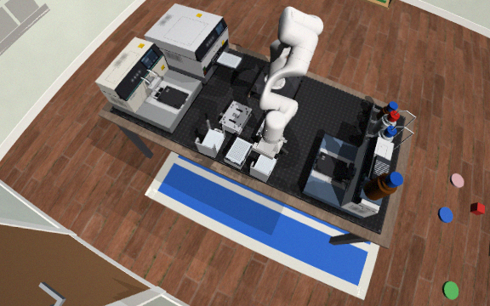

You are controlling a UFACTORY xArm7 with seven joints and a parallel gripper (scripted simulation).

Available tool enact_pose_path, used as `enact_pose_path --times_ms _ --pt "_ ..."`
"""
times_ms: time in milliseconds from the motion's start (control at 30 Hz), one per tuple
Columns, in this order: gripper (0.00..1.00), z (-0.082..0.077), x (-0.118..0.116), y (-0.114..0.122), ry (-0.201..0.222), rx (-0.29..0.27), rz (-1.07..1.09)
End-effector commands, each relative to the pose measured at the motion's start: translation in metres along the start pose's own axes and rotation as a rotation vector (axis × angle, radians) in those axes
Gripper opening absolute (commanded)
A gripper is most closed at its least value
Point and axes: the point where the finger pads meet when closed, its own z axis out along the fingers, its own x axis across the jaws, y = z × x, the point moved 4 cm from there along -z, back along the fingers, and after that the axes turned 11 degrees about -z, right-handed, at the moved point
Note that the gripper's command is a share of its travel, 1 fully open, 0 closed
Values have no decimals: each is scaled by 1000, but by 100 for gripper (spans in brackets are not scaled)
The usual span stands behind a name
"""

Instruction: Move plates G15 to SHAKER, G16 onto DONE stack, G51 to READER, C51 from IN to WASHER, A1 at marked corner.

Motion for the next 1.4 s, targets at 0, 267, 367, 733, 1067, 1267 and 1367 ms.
enact_pose_path --times_ms 0,267,367,733,1067,1267,1367 --pt "100 -2 0 -1 -1 5 0" --pt "100 2 0 -1 -1 5 0" --pt "100 6 0 -1 -1 5 0" --pt "100 18 0 -1 -1 5 0" --pt "100 28 0 -1 -1 5 0" --pt "100 36 0 -1 -1 5 0" --pt "100 40 0 -1 -1 5 0"
